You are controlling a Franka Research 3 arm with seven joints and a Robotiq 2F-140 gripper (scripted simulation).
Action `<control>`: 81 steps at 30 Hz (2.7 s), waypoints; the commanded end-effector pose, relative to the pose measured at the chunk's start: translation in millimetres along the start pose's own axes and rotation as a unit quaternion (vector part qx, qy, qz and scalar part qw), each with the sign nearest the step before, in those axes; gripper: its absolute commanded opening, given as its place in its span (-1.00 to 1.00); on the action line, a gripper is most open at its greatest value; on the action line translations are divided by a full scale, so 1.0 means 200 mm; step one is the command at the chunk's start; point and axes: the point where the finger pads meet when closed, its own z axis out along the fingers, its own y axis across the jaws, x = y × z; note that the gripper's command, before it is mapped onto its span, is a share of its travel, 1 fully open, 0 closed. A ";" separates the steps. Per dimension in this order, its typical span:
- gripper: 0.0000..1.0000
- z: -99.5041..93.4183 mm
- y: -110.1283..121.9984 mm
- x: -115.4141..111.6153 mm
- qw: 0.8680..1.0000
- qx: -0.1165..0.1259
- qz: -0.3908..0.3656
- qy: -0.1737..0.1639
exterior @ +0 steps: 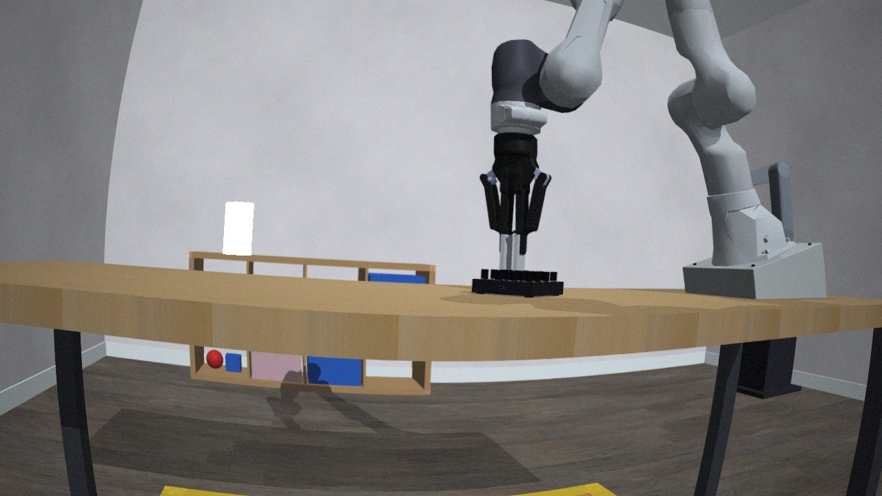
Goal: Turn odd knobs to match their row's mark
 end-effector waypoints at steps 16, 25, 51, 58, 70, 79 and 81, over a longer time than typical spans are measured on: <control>-0.77 -0.09 0.00 0.00 1.000 0.000 -0.003 0.001; -0.77 -0.18 0.00 0.00 1.000 0.000 -0.003 0.001; -0.77 -0.20 0.00 0.00 0.995 0.000 0.104 0.001; -0.77 -0.21 0.00 0.00 0.987 0.000 0.159 0.001; -0.77 -0.21 0.01 0.00 0.968 0.000 0.249 0.002; -0.77 -0.22 0.01 0.00 0.950 0.000 0.313 0.002; -0.77 -0.22 0.01 0.00 0.945 0.000 0.328 0.002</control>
